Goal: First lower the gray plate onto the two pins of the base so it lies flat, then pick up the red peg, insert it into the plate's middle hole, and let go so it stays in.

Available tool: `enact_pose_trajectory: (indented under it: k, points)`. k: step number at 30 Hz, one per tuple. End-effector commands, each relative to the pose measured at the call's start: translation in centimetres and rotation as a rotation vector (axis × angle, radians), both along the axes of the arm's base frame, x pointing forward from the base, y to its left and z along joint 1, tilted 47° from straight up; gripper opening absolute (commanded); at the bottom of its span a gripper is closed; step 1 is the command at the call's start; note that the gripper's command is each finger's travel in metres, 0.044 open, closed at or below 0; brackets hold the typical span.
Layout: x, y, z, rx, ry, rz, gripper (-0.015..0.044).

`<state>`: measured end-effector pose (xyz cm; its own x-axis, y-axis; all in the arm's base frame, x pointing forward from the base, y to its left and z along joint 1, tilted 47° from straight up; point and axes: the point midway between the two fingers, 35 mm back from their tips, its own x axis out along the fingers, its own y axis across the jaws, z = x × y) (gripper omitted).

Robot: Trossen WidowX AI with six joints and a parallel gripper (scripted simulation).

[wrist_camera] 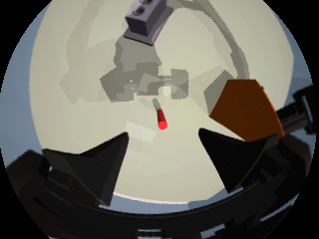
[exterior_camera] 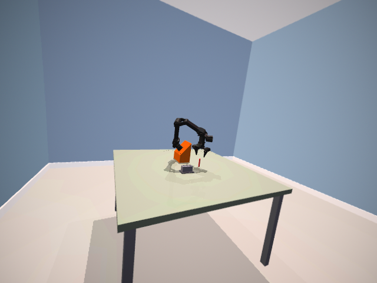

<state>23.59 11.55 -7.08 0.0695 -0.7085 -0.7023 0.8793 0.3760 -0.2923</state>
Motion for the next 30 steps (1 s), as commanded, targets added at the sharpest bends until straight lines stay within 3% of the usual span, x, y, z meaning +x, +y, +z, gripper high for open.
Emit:
enact_pose_trajectory:
  k: [1, 30]
  points:
    - [0.0, -0.9, -1.0, -0.010, 0.007, 0.005, 0.0440]
    - [0.3, -3.8, -4.0, -0.011, 0.007, 0.006, 0.0440]
